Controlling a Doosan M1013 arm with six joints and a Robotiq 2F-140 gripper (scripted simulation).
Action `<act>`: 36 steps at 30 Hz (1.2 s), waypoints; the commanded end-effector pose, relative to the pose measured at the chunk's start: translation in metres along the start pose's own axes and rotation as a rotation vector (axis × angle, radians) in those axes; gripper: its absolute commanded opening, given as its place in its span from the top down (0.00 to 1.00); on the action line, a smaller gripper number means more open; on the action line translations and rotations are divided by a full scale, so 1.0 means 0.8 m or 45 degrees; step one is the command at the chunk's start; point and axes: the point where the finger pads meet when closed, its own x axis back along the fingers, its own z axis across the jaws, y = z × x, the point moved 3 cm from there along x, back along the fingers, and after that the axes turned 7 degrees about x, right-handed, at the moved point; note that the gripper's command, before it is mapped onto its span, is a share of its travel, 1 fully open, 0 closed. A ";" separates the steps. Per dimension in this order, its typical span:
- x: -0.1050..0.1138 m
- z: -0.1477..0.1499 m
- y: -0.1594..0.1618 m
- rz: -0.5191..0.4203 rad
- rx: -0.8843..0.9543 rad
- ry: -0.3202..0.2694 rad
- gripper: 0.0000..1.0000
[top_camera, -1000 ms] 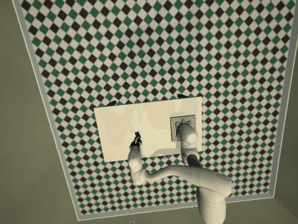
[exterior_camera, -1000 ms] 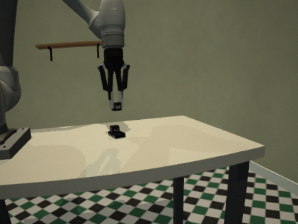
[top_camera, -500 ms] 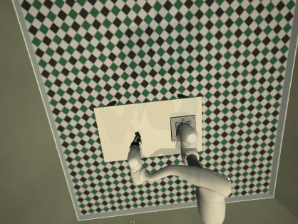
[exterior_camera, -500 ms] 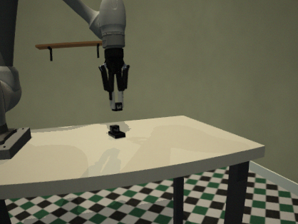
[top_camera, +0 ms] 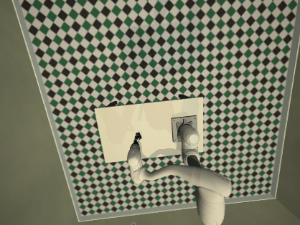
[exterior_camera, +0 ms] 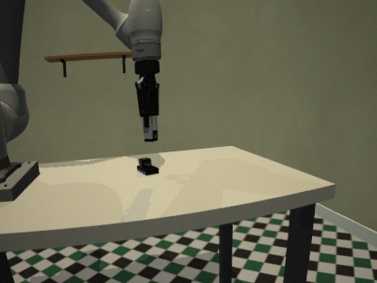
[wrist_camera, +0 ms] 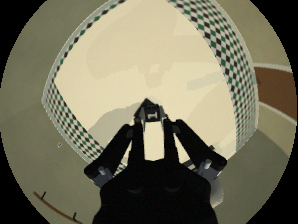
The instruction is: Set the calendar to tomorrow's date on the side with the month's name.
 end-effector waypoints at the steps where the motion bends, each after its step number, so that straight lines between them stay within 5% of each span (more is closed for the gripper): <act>1: -0.001 0.006 -0.005 -0.007 0.220 -0.016 0.83; 36: -0.008 0.053 -0.044 0.006 2.029 -0.018 0.83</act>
